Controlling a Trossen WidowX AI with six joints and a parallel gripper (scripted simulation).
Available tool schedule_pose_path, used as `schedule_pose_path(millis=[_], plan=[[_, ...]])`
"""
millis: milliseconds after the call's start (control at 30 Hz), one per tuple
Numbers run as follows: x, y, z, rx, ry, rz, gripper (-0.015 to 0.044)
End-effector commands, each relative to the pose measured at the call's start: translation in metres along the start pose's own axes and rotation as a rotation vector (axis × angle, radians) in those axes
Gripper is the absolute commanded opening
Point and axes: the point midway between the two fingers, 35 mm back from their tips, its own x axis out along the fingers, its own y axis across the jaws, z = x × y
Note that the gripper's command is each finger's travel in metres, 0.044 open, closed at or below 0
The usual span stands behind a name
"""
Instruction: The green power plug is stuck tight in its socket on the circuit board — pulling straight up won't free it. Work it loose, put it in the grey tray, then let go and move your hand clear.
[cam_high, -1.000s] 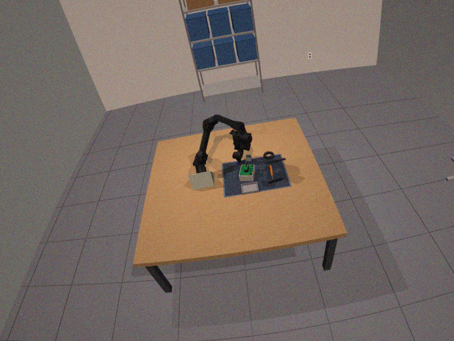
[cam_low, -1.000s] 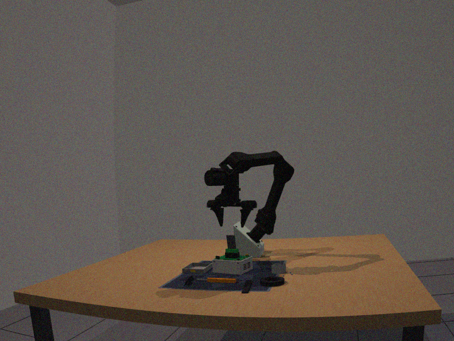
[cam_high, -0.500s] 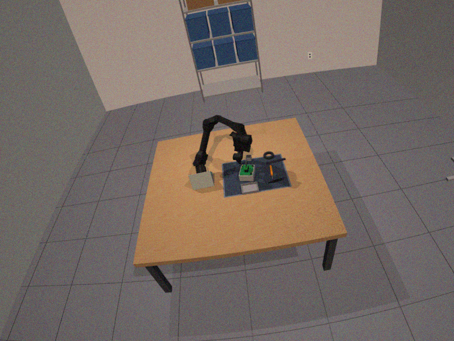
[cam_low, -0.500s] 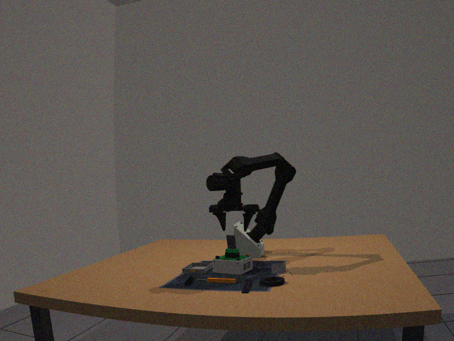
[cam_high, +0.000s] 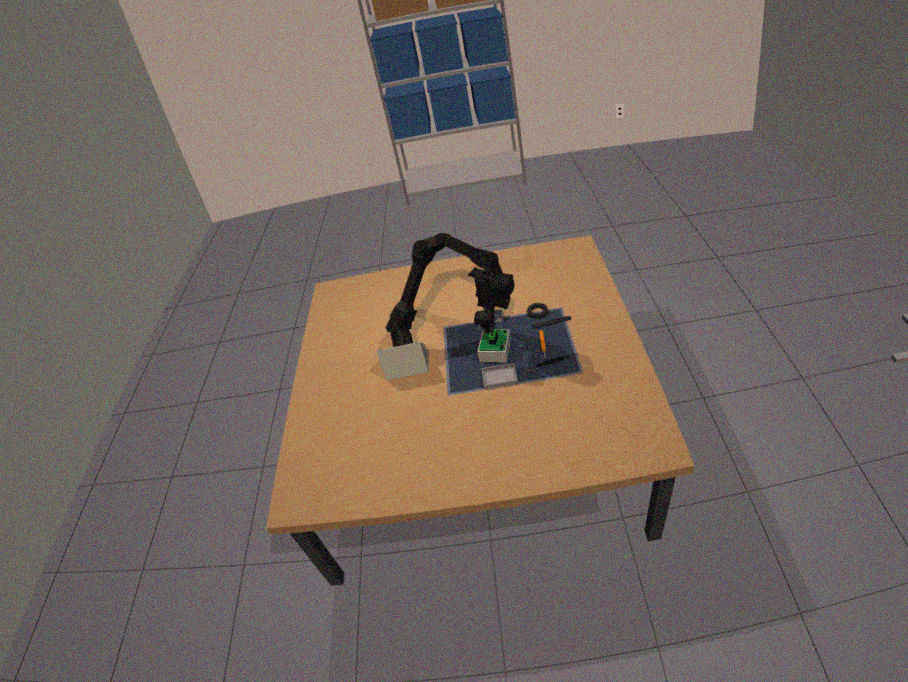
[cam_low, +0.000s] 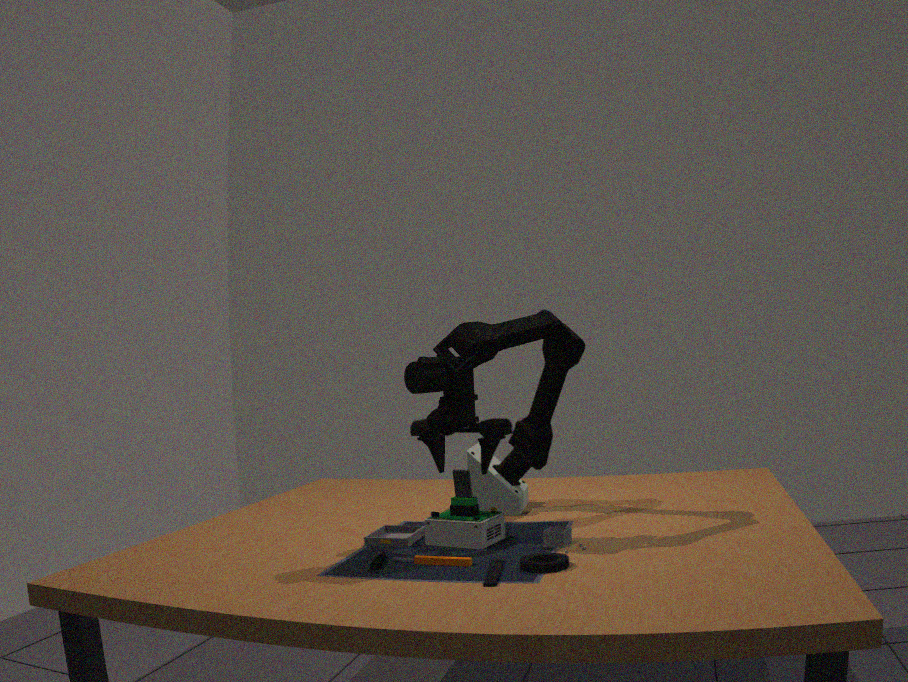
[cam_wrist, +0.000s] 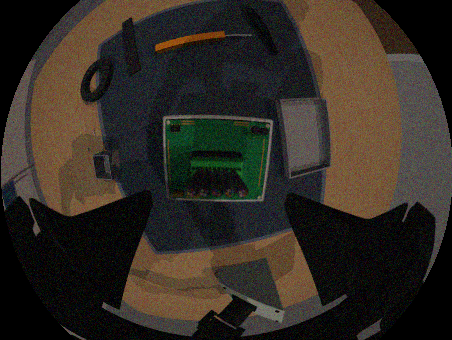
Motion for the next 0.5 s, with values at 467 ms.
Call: schedule_pose_path(millis=[467], plan=[[0.01, 0.001, 0.005, 0.003, -0.006, 0.003, 0.043]])
